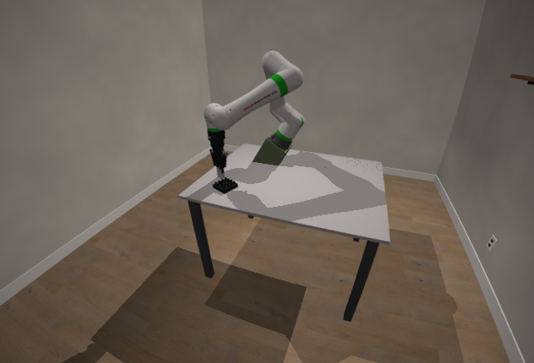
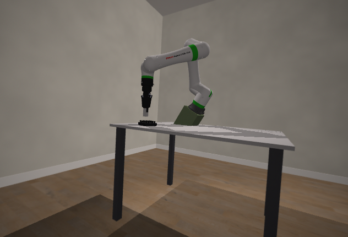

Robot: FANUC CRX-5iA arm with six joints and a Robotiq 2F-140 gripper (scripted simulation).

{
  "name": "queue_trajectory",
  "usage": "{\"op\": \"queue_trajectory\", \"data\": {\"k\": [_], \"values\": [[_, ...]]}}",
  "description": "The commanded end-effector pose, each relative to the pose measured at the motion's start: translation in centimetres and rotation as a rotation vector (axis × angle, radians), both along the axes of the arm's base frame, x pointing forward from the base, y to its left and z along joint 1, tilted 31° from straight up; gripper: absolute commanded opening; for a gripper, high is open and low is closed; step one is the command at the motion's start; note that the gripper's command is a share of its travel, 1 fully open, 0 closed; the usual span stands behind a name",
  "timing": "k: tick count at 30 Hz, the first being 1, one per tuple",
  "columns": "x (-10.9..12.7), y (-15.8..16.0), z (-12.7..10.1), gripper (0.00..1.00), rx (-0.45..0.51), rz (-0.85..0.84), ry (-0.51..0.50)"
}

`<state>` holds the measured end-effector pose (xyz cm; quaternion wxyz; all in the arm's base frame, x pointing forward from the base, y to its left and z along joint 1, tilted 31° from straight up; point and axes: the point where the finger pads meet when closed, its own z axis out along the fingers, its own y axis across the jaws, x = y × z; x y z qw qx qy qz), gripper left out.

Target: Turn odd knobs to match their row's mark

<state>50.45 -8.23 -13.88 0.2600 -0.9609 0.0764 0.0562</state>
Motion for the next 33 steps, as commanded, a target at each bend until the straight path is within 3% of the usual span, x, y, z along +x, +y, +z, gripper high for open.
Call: {"op": "queue_trajectory", "data": {"k": [1,33], "values": [[0.07,-0.54,0.9,0.12,0.001,0.019,-0.012],[0.09,-0.94,1.58,0.12,0.002,0.034,-0.02]]}}
